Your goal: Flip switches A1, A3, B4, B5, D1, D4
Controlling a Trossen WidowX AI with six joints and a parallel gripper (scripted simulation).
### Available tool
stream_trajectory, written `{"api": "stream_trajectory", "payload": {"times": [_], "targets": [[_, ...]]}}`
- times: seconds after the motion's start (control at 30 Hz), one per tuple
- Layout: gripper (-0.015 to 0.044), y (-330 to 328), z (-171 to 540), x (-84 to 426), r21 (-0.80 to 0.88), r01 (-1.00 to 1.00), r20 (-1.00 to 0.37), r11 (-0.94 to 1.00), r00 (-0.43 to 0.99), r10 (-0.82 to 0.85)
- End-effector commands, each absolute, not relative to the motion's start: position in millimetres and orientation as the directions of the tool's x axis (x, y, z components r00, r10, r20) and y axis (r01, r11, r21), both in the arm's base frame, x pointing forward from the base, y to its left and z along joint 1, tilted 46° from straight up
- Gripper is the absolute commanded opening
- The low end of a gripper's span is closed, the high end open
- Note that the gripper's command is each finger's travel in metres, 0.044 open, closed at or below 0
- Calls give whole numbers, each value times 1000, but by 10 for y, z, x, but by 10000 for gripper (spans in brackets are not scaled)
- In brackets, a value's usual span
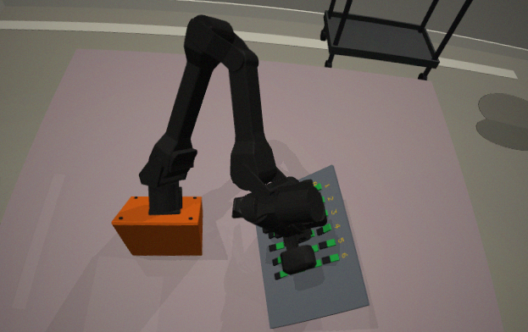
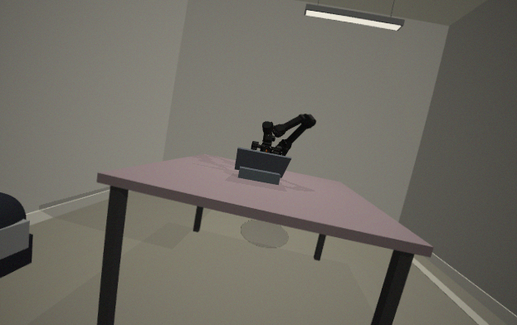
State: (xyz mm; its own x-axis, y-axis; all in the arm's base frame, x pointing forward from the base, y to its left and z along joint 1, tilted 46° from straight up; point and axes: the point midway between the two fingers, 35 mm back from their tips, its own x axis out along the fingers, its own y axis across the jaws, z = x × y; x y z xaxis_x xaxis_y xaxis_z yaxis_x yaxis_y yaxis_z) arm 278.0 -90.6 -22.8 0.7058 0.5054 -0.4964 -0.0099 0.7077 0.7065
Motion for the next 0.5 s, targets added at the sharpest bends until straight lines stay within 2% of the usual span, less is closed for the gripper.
{"api": "stream_trajectory", "payload": {"times": [0.0,0.47], "targets": [[0,-904,-240,2780,707,-2,-500,707,705,503],[0,-894,-249,2794,708,-2,-500,707,705,503]]}}
